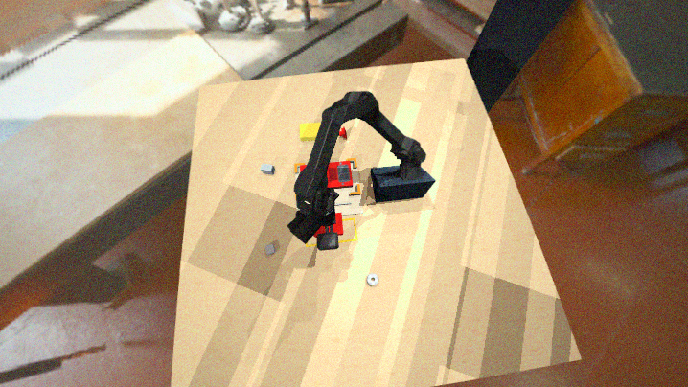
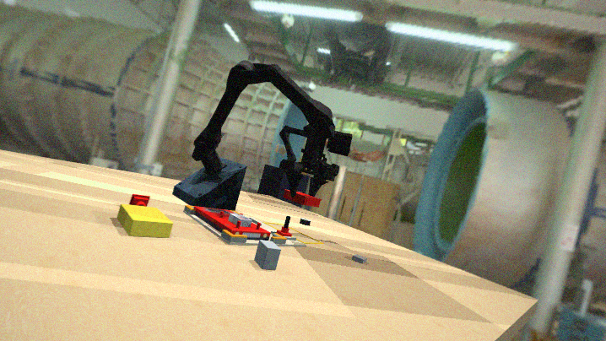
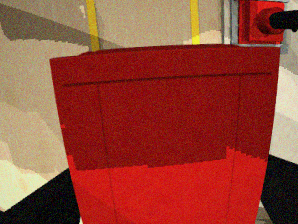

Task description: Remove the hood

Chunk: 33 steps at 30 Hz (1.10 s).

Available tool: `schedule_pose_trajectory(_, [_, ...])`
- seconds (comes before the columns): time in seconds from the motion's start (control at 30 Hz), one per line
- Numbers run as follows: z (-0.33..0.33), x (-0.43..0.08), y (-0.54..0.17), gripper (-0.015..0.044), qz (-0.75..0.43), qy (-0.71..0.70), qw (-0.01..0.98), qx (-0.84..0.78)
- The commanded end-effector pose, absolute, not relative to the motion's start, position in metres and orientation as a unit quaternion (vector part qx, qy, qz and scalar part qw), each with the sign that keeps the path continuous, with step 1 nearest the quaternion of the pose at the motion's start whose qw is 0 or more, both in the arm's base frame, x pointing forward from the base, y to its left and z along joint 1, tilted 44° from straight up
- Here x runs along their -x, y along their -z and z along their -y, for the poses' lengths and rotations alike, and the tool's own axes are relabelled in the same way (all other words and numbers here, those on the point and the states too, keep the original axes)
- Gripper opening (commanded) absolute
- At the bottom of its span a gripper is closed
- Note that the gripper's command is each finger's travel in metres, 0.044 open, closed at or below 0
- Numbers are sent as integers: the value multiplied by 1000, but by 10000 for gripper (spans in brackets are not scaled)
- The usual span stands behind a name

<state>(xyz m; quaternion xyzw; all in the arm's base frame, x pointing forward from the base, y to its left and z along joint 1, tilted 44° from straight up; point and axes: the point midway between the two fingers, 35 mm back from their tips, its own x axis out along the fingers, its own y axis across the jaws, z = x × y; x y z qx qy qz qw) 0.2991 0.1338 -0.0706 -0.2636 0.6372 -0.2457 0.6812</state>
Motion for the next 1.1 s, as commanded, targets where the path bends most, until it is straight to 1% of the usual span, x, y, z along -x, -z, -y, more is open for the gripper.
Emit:
schedule_pose_trajectory(0.0, [-130,-298,76,0,-639,247,679,265])
schedule_pose_trajectory(1.07, [-109,-301,100,0,-638,247,679,266])
